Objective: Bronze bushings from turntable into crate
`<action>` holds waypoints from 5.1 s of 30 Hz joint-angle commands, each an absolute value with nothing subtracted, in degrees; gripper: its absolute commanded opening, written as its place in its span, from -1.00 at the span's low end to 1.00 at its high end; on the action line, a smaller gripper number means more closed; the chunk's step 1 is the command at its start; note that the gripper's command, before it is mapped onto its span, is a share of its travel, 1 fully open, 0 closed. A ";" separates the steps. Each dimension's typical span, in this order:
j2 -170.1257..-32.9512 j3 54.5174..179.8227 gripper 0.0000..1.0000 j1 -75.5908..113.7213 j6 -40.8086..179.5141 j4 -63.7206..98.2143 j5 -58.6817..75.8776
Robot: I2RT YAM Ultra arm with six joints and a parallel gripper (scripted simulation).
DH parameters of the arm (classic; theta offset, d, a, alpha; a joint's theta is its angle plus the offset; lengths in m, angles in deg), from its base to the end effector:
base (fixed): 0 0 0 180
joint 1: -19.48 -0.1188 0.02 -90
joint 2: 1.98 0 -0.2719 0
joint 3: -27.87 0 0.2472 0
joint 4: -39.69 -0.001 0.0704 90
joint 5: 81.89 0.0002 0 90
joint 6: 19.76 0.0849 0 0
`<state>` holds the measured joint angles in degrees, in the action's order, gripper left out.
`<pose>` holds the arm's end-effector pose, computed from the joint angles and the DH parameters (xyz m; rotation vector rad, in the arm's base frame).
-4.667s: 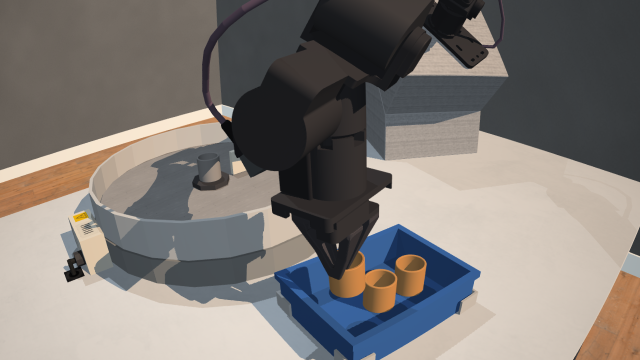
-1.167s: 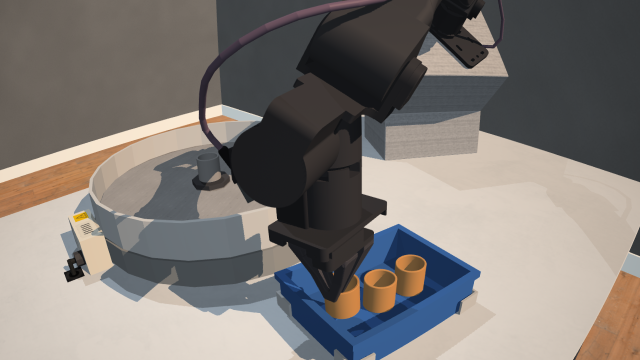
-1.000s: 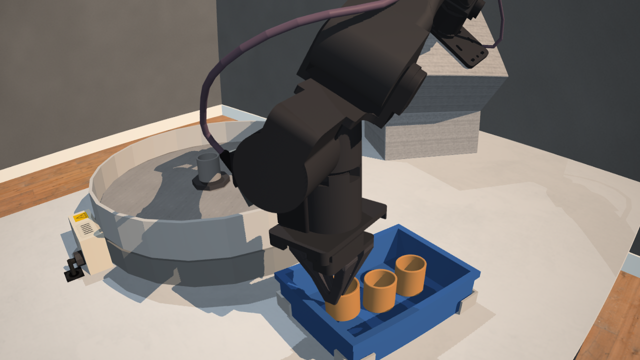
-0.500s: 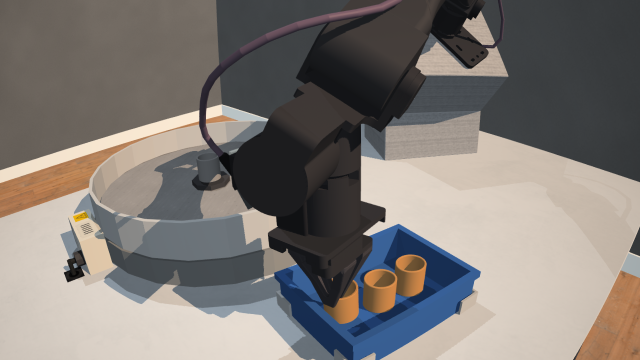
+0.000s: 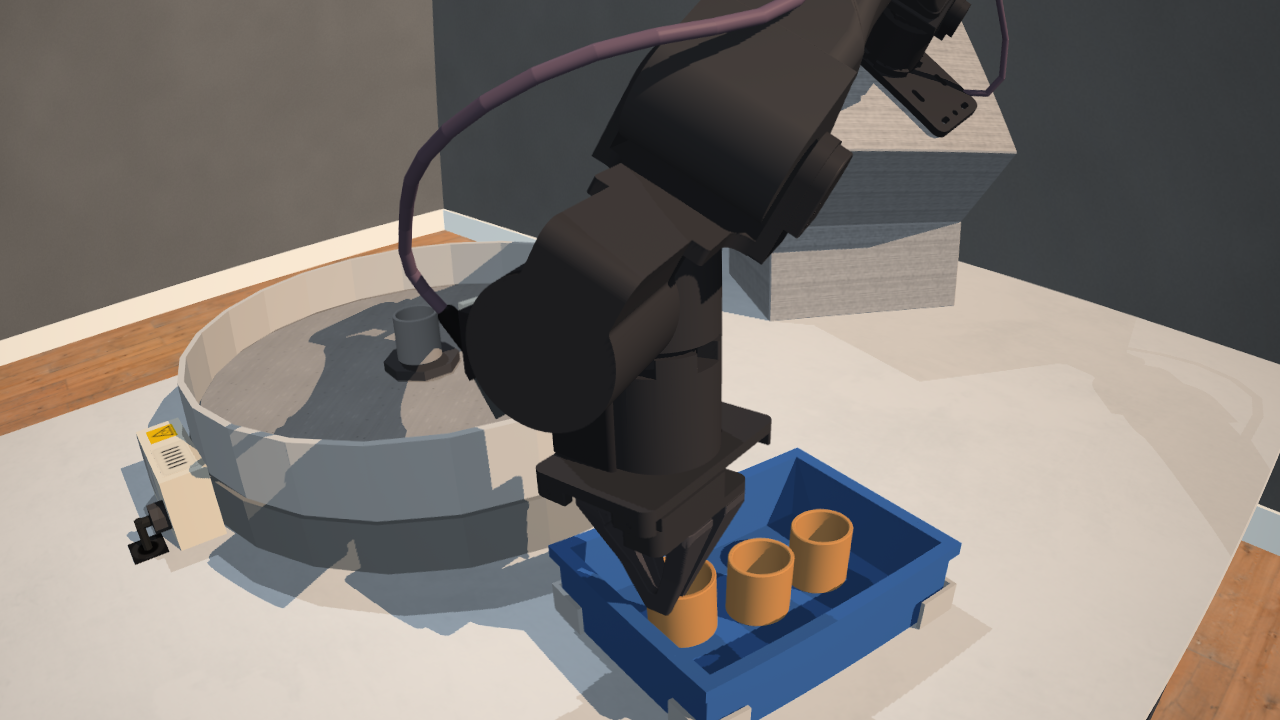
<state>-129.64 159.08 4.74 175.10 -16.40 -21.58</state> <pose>0.4923 0.1740 0.2348 -1.7925 -2.1419 -1.1861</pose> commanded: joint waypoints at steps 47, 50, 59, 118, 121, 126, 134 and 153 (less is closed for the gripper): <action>-129.35 158.69 -1.00 4.98 176.11 -15.34 -20.38; -129.35 158.69 -1.00 4.98 176.11 -15.34 -20.38; -129.38 158.74 -1.00 4.99 176.10 -15.35 -20.38; -130.94 160.57 -1.00 5.22 175.44 -16.12 -20.73; -131.11 160.74 -1.00 5.22 175.44 -16.14 -20.59; -131.36 160.98 -1.00 5.21 175.45 -16.13 -20.58; -131.41 161.03 -1.00 5.21 175.45 -16.13 -20.58; -131.41 161.03 -1.00 5.21 175.45 -16.13 -20.58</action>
